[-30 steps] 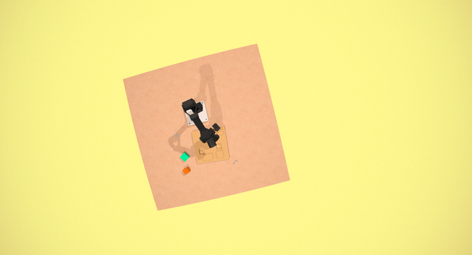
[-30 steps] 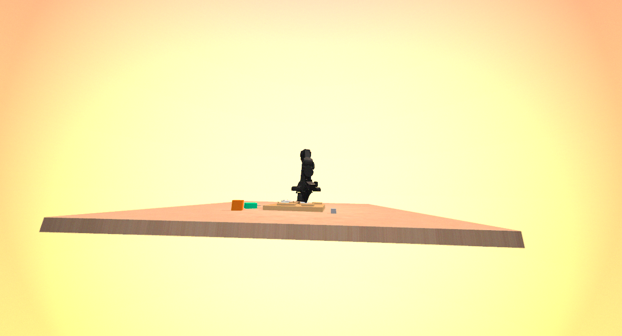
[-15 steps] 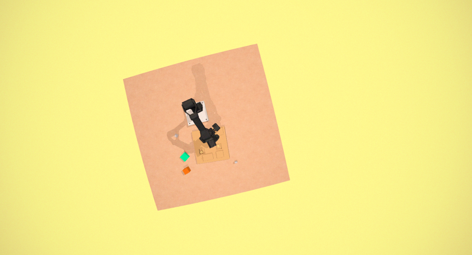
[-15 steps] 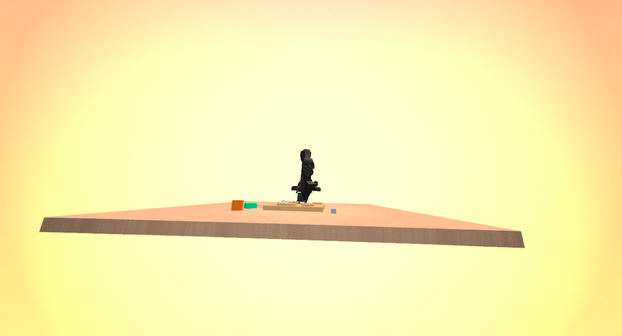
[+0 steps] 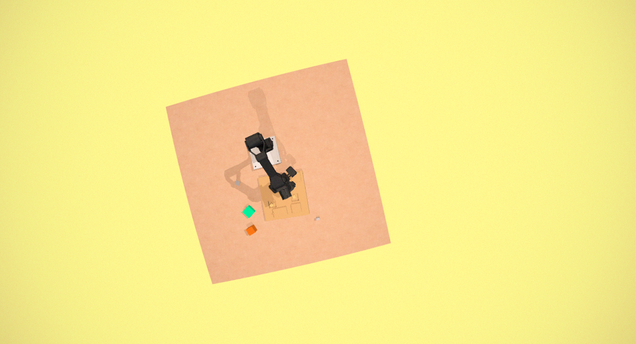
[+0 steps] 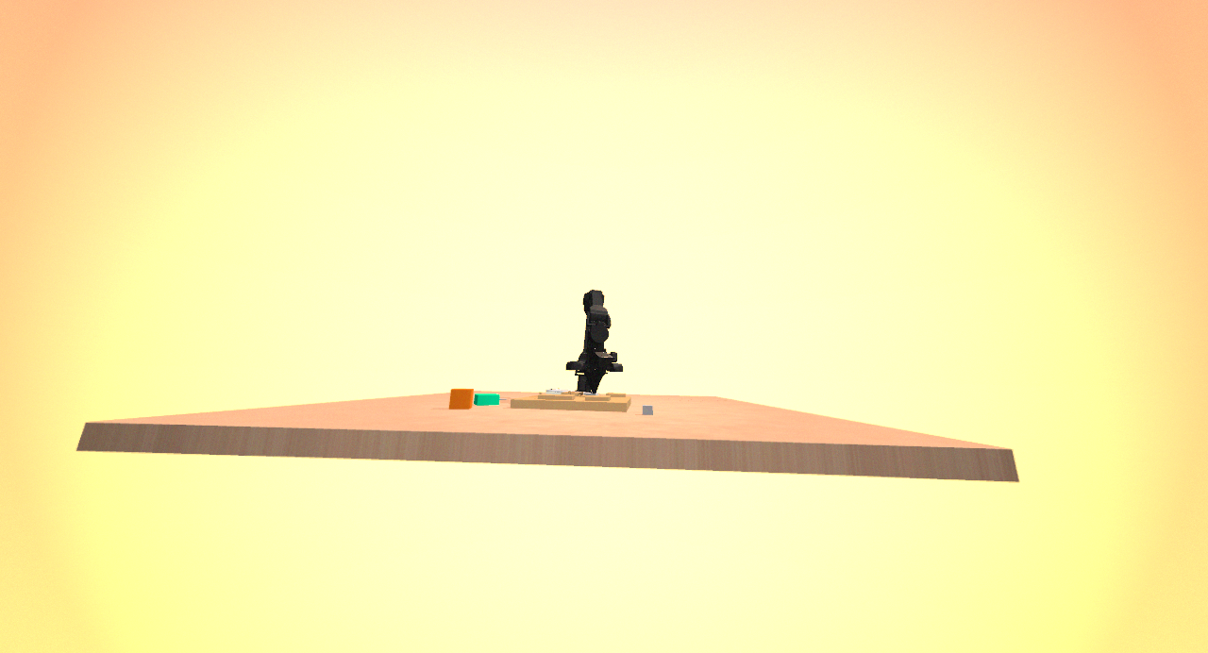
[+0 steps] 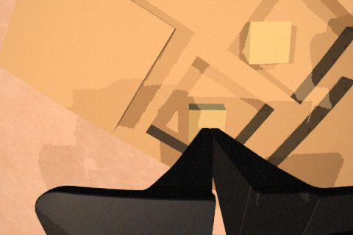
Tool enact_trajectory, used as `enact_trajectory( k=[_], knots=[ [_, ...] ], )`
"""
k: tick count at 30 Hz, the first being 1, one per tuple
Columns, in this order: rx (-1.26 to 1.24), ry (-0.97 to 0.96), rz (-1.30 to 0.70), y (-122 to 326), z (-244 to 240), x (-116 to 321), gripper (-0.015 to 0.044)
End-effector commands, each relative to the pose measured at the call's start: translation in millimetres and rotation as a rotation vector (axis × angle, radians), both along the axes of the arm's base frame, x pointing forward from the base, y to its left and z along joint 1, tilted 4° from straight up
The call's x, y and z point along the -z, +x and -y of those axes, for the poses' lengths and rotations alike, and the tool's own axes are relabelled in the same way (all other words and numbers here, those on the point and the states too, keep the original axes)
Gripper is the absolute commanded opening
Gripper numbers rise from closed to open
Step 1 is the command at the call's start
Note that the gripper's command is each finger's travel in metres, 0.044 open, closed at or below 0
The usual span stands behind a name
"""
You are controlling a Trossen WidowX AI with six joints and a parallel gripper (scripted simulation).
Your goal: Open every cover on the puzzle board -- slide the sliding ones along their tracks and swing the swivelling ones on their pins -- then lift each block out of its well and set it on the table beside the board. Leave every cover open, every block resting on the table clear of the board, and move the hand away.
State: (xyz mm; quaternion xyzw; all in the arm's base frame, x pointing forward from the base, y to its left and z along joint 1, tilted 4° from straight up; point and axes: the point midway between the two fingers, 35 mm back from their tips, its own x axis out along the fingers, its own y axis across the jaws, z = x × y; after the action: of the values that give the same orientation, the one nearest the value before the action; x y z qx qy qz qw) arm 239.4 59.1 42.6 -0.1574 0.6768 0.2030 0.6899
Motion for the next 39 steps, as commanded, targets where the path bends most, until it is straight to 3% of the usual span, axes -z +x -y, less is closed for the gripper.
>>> enact_trajectory(
  k=[1,39],
  knots=[
    [0.001,0.001,-0.003,-0.8,-0.6,4.3,0.0],
    [0.002,0.003,0.001,3.2,-1.4,2.1,0.0]
  ],
)
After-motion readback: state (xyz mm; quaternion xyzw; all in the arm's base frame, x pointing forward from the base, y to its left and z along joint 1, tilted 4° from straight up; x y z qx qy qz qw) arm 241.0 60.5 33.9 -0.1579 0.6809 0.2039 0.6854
